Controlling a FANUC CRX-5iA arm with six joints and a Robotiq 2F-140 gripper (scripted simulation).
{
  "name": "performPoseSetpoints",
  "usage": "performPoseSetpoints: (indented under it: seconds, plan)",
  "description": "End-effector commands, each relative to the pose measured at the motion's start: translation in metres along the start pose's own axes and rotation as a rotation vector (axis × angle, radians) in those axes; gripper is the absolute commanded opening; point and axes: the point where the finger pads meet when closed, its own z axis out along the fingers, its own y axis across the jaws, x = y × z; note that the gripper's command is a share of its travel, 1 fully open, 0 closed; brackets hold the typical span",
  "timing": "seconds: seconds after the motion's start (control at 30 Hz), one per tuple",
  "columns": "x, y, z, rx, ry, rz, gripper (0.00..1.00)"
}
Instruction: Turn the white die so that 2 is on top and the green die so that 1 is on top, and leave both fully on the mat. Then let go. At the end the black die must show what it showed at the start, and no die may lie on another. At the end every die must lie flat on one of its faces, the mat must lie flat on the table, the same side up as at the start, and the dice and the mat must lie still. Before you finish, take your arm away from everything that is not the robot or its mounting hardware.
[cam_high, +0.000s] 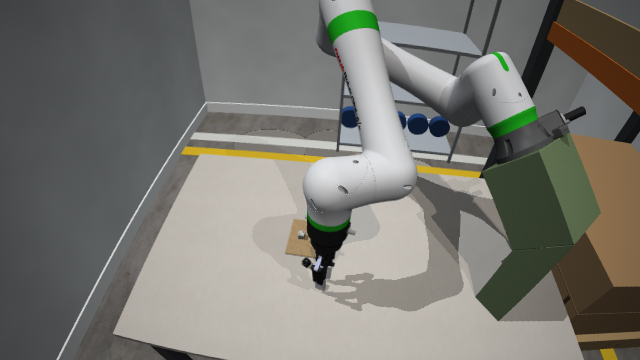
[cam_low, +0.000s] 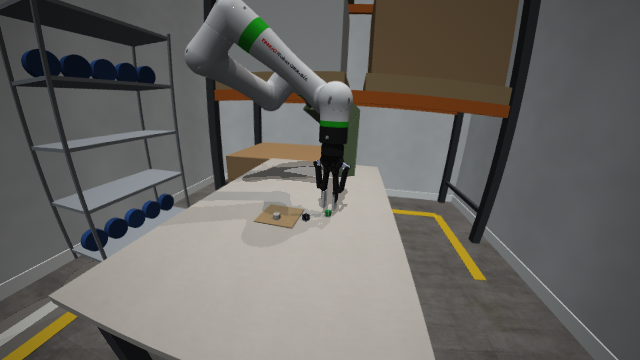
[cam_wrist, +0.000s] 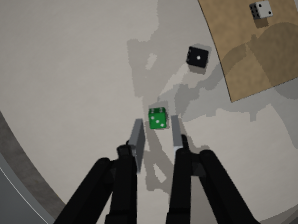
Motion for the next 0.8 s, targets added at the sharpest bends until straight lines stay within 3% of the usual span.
performPoseSetpoints:
  seconds: [0.0,0.77]
  plan:
    - [0.000,0.000,0.001,0.000,0.000,0.000,0.21]
    - [0.000,0.000,0.023,0.000,0.000,0.000,0.21]
